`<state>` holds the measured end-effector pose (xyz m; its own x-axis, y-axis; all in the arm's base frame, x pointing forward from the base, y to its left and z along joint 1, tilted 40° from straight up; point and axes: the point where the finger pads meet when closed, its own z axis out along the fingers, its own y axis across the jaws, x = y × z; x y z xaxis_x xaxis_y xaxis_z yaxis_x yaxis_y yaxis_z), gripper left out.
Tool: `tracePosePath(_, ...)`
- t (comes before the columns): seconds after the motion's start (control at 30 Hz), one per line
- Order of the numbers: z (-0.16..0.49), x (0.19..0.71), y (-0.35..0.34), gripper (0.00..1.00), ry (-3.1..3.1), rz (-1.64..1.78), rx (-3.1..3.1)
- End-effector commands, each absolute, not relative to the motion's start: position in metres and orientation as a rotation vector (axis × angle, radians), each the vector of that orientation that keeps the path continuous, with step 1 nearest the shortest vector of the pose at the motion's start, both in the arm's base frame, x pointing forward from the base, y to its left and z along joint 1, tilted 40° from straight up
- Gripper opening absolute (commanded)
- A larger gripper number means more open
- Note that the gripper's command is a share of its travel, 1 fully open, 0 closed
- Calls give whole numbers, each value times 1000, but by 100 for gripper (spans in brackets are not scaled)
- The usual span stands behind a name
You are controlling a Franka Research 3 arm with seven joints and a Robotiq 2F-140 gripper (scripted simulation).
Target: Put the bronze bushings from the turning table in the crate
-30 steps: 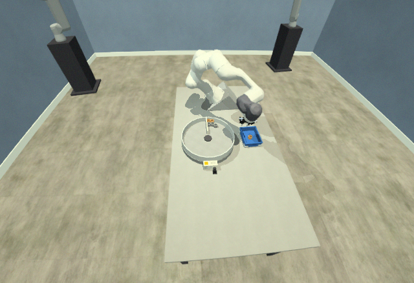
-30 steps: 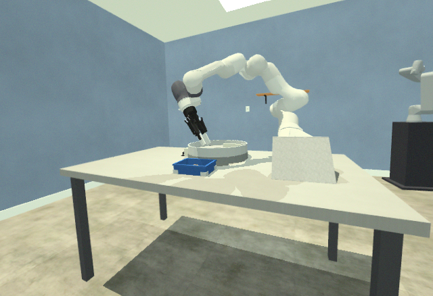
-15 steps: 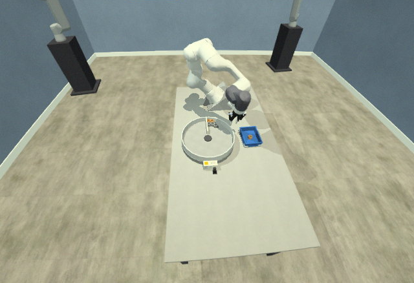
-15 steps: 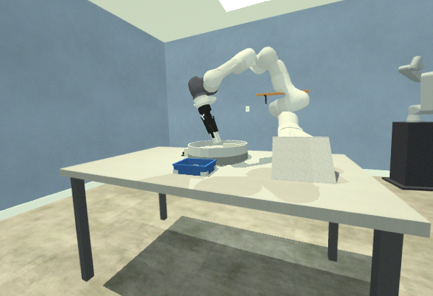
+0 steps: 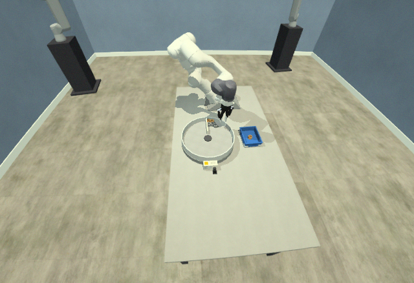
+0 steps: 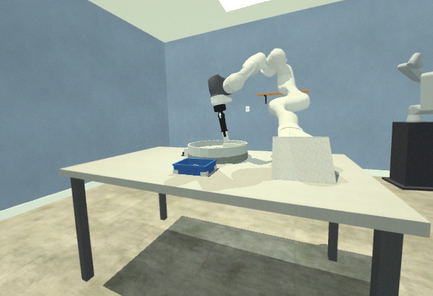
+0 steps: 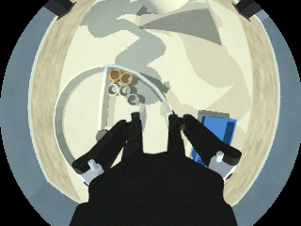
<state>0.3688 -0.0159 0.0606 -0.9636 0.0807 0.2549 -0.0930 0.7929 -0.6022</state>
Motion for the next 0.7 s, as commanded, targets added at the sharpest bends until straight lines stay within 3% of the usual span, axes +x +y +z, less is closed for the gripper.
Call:
tracePosePath(0.0,68,373,-26,24,-2773,964,113)
tracePosePath(0.67,91,354,-51,24,-2791,1000,277)
